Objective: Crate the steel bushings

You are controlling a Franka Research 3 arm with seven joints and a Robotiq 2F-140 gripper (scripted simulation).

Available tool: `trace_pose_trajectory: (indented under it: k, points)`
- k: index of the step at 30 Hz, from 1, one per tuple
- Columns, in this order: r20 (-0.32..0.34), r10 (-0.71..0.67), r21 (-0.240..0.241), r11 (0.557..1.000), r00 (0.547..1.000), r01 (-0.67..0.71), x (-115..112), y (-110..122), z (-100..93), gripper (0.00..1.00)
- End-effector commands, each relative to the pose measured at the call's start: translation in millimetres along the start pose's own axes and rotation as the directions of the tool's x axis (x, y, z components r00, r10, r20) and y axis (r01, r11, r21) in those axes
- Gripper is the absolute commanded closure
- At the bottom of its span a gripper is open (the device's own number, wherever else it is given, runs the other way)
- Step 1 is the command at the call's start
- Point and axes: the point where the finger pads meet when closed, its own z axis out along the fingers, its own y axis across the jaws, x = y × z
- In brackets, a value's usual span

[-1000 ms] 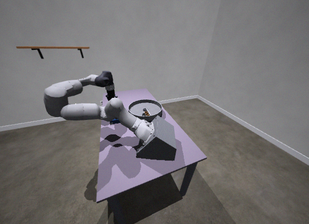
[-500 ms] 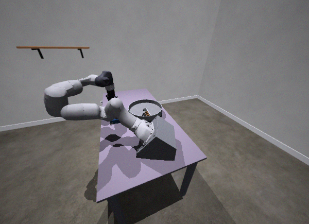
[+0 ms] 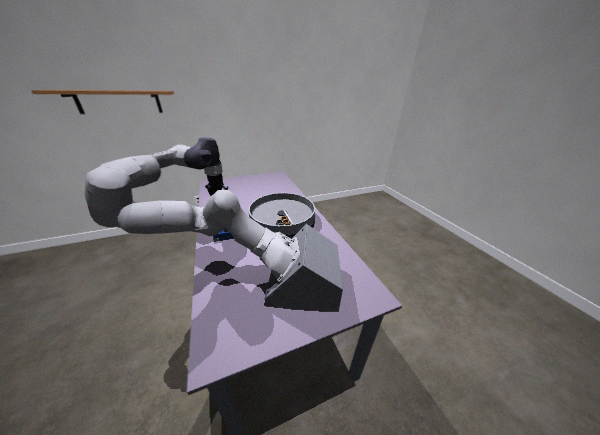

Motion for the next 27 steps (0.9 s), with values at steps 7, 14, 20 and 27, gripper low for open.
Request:
trace_pose_trajectory:
  k: [7,14,20,27]
  points:
    - [0.001,0.004,-0.003,1.0,1.0,-0.004,7,56,-1.4,0.9]
    - [0.001,0.004,-0.003,1.0,1.0,-0.004,16,124,-1.5,0.9]
    - [0.001,0.004,-0.002,1.0,1.0,-0.004,23,187,-1.5,0.9]
    - [0.002,0.004,-0.001,1.0,1.0,-0.004,33,258,-1.4,0.9]
